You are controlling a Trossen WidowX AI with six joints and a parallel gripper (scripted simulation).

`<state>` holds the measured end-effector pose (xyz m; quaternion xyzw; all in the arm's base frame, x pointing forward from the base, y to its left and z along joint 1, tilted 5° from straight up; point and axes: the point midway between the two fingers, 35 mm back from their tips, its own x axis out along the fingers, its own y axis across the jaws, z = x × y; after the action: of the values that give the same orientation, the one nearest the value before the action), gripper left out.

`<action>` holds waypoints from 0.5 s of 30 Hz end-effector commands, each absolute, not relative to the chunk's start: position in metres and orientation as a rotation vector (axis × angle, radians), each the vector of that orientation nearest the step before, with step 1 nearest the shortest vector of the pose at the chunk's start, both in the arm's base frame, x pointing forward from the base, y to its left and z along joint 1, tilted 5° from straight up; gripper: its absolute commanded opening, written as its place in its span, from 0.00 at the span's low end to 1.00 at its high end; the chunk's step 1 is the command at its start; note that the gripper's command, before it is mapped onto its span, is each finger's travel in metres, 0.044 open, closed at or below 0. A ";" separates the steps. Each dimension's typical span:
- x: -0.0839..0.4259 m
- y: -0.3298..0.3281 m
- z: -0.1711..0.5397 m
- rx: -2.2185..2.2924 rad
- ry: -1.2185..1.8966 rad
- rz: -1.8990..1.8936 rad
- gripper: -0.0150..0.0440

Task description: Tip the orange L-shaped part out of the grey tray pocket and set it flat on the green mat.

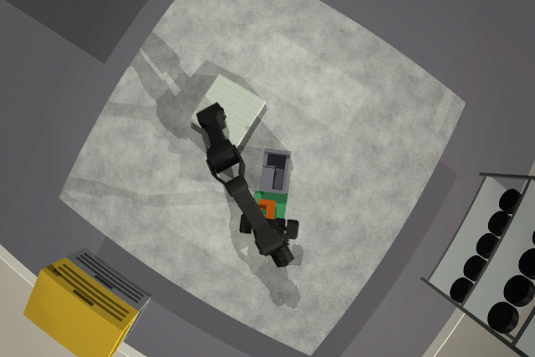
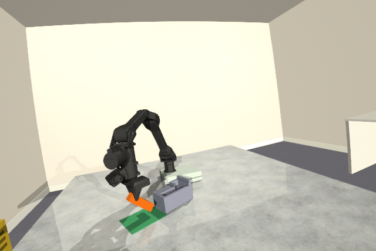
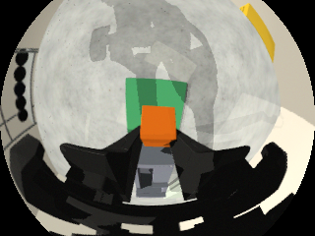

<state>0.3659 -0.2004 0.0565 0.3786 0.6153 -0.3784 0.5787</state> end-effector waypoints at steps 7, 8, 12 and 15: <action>0.365 -0.201 0.041 0.879 1.437 -0.886 0.25; 0.365 -0.201 0.040 0.879 1.437 -0.886 0.25; 0.365 -0.201 0.040 0.879 1.437 -0.886 0.25; 0.365 -0.201 0.040 0.879 1.437 -0.886 0.25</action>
<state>0.3649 -0.1998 0.0405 0.3786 0.6151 -0.3784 0.5789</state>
